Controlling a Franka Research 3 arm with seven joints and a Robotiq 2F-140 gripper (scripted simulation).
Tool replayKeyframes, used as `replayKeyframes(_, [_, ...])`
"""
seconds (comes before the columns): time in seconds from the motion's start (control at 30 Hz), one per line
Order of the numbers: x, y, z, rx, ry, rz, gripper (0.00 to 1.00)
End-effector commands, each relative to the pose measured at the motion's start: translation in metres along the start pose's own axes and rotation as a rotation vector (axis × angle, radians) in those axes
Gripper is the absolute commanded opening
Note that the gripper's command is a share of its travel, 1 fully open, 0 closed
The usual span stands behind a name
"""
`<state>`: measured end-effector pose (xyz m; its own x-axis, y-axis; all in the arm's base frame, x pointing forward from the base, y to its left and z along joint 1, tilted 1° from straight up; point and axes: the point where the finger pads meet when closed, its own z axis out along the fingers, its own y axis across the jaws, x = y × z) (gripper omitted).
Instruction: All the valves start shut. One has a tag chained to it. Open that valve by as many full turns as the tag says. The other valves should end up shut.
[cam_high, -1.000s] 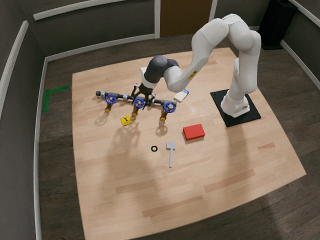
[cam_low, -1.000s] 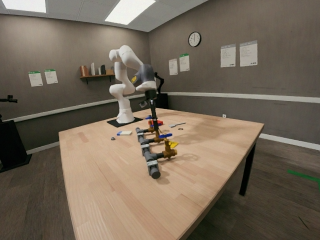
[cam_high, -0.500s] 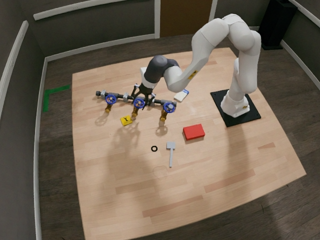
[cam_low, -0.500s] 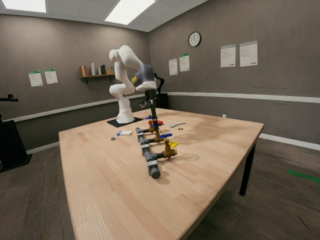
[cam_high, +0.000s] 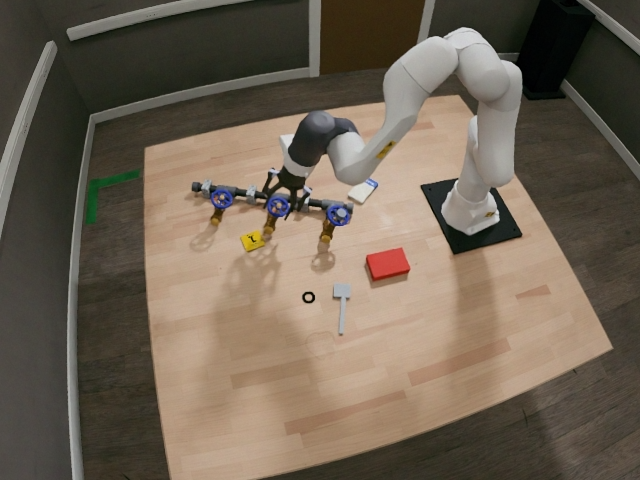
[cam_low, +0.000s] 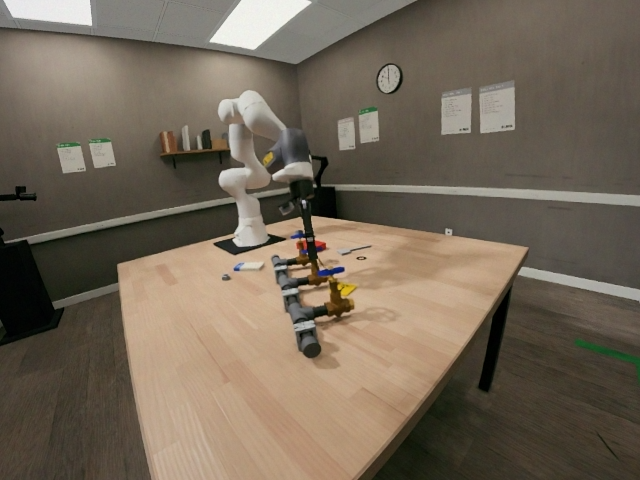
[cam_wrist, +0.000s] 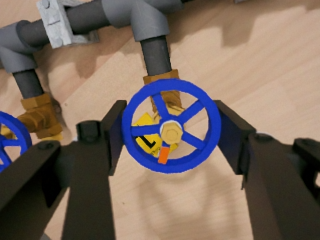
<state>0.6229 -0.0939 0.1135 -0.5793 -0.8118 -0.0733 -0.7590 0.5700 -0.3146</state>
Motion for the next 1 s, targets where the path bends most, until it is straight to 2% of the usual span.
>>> replayKeyframes(0.0, [-0.0001,0.0000,0.0011,-0.001,-0.002,-0.138,0.10])
replayKeyframes(0.13, [-0.0001,0.0000,0.0011,-0.001,-0.002,-0.199,0.10])
replayKeyframes(0.37, [-0.0001,0.0000,0.0011,0.000,0.000,-0.473,0.10])
replayKeyframes(0.63, [-0.0001,0.0000,0.0011,0.013,0.018,-0.707,0.10])
replayKeyframes(0.7, [-0.0001,0.0000,0.0011,0.013,0.018,-0.707,0.10])
replayKeyframes(0.73, [-0.0001,0.0000,0.0011,0.015,0.021,-0.785,0.10])
replayKeyframes(0.97, [-0.0001,0.0000,0.0011,0.029,0.043,-0.997,0.10])
